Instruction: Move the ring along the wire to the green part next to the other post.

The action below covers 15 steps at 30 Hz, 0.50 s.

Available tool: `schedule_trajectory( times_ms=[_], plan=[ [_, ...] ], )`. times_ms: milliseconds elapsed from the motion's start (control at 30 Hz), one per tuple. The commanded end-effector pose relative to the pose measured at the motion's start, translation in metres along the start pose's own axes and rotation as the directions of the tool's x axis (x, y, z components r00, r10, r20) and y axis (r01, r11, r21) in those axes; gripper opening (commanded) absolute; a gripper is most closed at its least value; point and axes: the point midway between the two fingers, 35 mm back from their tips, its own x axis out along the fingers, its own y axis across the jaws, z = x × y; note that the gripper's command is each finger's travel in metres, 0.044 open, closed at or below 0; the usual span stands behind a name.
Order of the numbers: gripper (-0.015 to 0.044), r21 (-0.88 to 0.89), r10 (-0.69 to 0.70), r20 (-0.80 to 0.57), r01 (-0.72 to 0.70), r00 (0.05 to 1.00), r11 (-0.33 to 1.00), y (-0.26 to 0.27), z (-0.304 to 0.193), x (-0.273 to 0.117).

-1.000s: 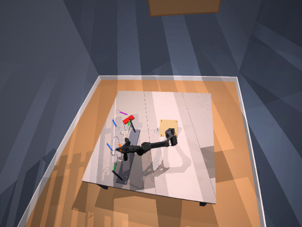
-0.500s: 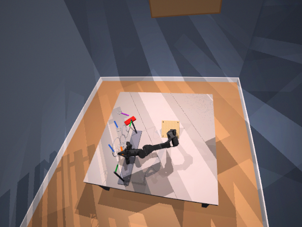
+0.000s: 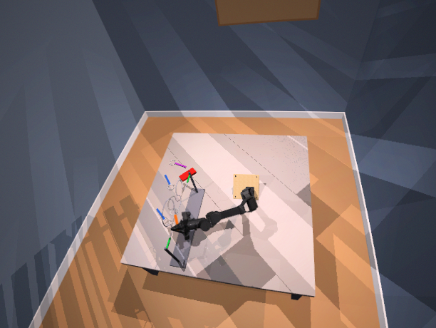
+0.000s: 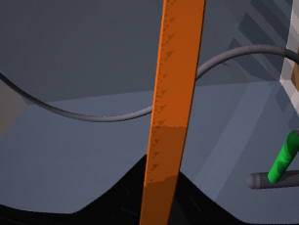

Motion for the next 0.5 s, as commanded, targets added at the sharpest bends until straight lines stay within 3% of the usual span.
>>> schedule_trajectory(
  times_ms=[0, 467],
  plan=[
    [-0.015, -0.094, -0.058, -0.01, 0.056, 0.998, 0.994, -0.018, 0.002, -0.003],
    [-0.015, -0.382, -0.232, -0.007, 0.212, 0.973, 0.9, -0.068, 0.015, -0.017]
  ],
)
